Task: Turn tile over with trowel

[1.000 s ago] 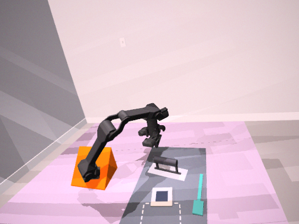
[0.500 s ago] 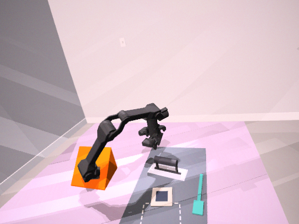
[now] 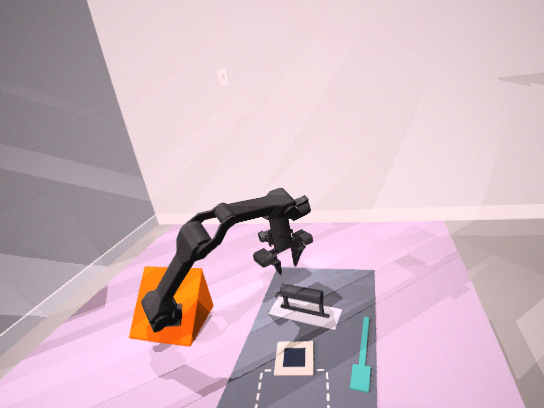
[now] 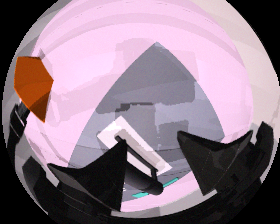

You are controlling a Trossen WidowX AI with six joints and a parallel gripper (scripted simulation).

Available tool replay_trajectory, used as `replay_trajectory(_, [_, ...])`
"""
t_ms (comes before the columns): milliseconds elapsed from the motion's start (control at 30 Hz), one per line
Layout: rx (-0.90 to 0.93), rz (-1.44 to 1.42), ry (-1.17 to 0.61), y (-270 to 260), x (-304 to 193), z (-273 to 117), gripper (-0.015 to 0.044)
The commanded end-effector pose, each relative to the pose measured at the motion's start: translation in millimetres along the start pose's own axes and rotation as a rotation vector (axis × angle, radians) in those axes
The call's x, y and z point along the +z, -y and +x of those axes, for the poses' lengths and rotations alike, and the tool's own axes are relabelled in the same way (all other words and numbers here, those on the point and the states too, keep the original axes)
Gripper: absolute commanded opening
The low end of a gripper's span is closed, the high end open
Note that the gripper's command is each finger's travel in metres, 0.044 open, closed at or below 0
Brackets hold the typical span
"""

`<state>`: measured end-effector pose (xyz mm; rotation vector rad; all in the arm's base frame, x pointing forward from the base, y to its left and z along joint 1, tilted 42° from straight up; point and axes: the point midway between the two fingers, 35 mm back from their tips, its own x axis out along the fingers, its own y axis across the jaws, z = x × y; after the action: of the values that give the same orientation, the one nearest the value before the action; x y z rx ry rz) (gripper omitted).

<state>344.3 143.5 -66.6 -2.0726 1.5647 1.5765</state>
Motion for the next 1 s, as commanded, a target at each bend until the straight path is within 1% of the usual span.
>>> replay_trajectory(0, [-0.001, 0.138, -0.002, -1, -7, -2, 0.0270])
replay_trajectory(967, [-0.002, 1.139, -0.001, -8, -45, -12, 0.0270])
